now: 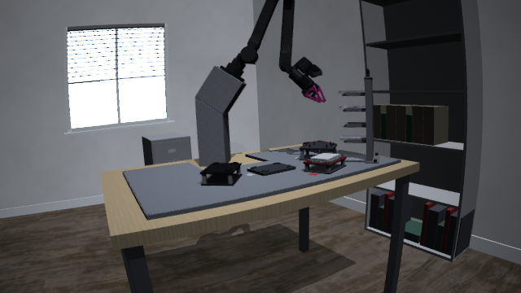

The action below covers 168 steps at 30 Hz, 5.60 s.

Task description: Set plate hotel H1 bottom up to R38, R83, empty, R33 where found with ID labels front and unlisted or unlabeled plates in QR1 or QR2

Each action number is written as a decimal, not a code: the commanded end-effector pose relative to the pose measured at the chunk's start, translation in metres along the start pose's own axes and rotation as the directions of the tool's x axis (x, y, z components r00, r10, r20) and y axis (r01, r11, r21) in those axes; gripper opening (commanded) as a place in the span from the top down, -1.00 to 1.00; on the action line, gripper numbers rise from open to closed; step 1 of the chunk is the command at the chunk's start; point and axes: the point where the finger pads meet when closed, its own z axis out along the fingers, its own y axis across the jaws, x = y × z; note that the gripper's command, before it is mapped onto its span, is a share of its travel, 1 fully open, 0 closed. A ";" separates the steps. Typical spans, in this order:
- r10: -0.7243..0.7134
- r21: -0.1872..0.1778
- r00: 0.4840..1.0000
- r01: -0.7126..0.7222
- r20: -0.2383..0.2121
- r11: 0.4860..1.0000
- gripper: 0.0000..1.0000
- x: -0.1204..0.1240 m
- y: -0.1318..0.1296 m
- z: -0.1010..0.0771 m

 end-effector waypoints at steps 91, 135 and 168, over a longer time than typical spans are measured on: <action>0.005 -0.008 1.000 -0.005 0.023 1.000 -1.00 -0.007 0.003 0.039; 0.012 -0.019 1.000 -0.012 0.023 1.000 -1.00 0.029 0.008 0.035; 0.015 -0.018 1.000 -0.015 0.021 1.000 -1.00 0.066 0.009 0.067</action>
